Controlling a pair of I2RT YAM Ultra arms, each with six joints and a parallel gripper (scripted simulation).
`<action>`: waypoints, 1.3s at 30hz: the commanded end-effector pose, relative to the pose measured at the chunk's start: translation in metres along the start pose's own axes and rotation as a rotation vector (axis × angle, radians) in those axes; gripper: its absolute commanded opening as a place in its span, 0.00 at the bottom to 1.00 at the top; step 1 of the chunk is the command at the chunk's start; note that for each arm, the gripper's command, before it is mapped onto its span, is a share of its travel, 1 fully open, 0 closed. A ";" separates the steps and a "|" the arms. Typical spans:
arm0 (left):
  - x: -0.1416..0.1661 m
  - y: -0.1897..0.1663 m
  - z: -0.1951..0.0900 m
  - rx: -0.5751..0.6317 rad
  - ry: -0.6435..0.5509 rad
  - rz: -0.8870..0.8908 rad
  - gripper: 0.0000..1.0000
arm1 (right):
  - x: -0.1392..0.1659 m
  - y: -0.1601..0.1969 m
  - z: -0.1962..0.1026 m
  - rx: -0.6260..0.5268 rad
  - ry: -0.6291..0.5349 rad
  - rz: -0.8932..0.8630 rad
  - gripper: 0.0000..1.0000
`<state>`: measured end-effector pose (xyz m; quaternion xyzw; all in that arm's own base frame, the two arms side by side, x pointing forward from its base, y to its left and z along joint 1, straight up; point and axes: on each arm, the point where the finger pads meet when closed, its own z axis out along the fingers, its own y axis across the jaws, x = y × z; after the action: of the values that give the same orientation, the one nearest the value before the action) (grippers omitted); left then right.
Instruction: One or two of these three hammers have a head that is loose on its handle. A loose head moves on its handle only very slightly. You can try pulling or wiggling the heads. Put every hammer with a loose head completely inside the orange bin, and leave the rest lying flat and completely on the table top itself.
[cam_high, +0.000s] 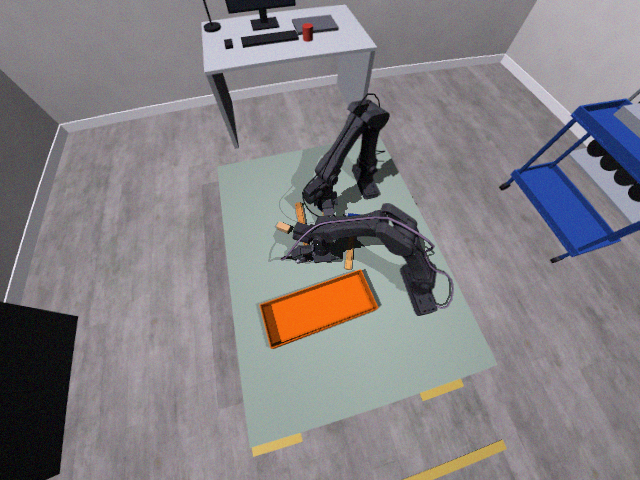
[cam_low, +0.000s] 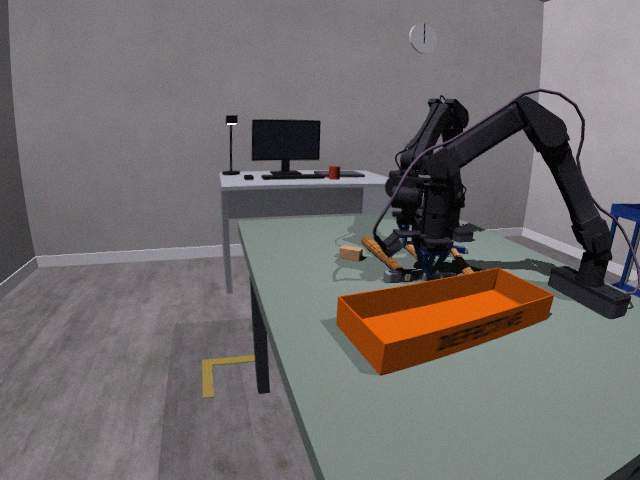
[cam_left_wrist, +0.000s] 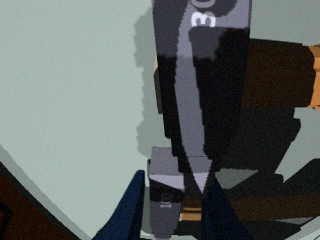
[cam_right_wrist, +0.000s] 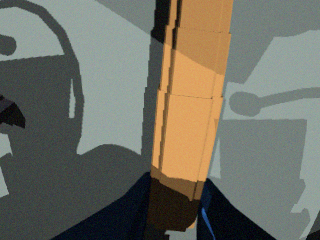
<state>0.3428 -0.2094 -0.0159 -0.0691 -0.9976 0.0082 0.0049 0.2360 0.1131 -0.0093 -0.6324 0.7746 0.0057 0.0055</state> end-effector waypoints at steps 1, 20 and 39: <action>-0.005 0.005 0.003 -0.014 -0.017 -0.003 0.29 | 0.005 -0.002 -0.003 0.012 0.008 0.006 0.19; -0.003 0.003 -0.001 -0.013 -0.018 -0.001 0.01 | 0.005 -0.002 -0.003 0.012 0.008 0.006 0.19; 0.007 0.033 0.001 -0.128 0.023 -0.024 0.17 | 0.028 0.008 0.002 -0.020 0.095 0.023 0.19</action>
<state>0.3426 -0.2097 -0.0162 -0.0764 -0.9971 0.0040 0.0024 0.2363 0.1127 -0.0093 -0.6329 0.7742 0.0046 0.0056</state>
